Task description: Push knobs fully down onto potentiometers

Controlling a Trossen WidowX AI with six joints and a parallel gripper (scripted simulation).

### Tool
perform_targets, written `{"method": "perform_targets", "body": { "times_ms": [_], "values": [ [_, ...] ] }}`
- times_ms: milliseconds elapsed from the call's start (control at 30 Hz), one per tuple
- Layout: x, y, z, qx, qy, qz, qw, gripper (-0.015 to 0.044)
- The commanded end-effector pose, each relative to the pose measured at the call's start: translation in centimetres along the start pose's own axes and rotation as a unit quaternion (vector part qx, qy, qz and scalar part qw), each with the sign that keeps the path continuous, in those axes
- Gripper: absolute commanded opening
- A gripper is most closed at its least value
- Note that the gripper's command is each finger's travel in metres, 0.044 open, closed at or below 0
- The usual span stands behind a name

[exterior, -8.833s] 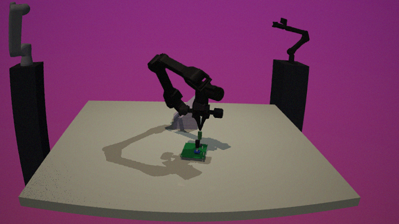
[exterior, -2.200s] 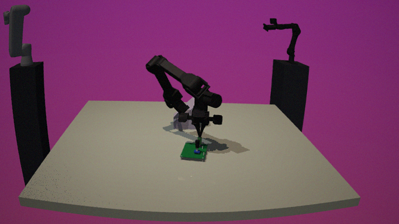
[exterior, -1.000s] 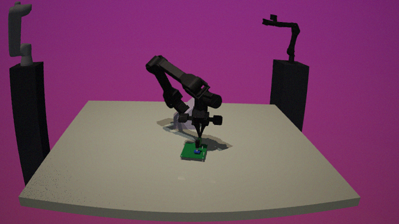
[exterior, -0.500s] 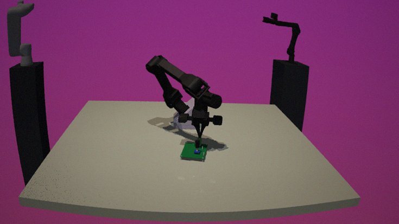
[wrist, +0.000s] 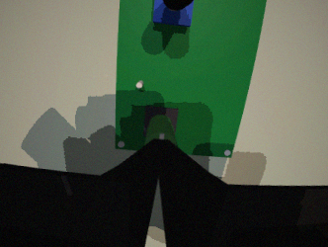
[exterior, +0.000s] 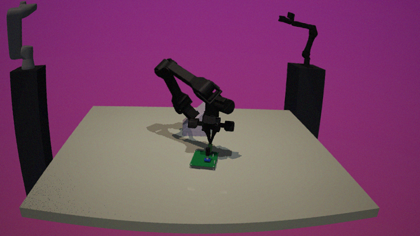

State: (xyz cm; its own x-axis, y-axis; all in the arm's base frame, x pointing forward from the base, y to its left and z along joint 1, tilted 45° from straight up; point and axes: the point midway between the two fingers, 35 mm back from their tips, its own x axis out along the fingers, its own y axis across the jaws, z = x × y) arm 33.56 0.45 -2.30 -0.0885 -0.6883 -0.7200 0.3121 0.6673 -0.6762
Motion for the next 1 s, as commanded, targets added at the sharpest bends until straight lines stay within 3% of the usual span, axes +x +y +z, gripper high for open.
{"method": "perform_targets", "body": {
  "times_ms": [0, 200, 467, 733, 967],
  "values": [
    [-0.6, 0.0, 0.0, 0.002, 0.001, 0.000, 1.000, 0.0000],
    [-1.4, 0.0, 0.0, 0.002, 0.001, 0.000, 1.000, 0.0000],
    [-0.9, -0.1, -0.1, -0.001, 0.002, -0.002, 1.000, 0.0210],
    [-2.3, 0.5, 1.2, -0.010, -0.009, 0.017, 1.000, 0.0000],
    [-4.6, 0.4, 5.5, -0.002, -0.004, 0.008, 1.000, 0.0000]
  ]
}}
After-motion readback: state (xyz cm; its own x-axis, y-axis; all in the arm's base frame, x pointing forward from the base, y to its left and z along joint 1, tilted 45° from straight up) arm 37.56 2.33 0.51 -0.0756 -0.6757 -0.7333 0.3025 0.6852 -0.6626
